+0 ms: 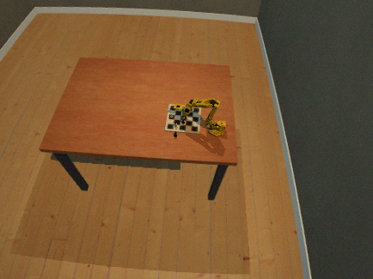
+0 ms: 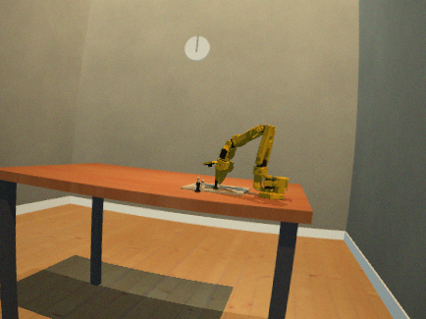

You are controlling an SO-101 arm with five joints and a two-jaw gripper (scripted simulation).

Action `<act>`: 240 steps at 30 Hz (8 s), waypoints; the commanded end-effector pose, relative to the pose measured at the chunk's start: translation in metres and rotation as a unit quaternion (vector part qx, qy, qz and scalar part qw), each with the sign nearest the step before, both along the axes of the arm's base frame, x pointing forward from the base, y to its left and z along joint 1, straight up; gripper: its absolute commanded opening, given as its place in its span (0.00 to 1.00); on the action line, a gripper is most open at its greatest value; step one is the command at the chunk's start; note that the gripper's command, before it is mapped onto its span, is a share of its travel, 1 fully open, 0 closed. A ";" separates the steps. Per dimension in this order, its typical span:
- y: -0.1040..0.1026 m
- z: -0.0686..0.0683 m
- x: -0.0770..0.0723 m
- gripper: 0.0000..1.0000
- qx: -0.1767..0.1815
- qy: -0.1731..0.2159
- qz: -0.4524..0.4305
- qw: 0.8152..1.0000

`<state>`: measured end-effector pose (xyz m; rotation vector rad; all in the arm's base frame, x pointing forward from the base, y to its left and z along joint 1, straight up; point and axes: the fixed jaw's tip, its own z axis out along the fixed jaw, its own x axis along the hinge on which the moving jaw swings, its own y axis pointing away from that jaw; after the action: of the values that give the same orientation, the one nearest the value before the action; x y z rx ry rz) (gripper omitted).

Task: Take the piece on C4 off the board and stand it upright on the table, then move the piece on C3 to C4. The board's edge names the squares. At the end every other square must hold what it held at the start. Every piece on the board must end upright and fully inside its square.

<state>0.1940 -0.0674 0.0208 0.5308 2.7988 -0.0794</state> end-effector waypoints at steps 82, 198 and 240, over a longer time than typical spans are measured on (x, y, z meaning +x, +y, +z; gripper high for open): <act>-0.003 0.027 -0.002 0.00 0.000 0.006 0.001 1.000; 0.002 0.009 -0.044 0.00 0.001 0.009 -0.031 0.999; 0.003 -0.002 -0.043 0.00 0.001 0.009 -0.028 1.000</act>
<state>0.1522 -0.0656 0.0227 0.6265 2.7865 -0.0979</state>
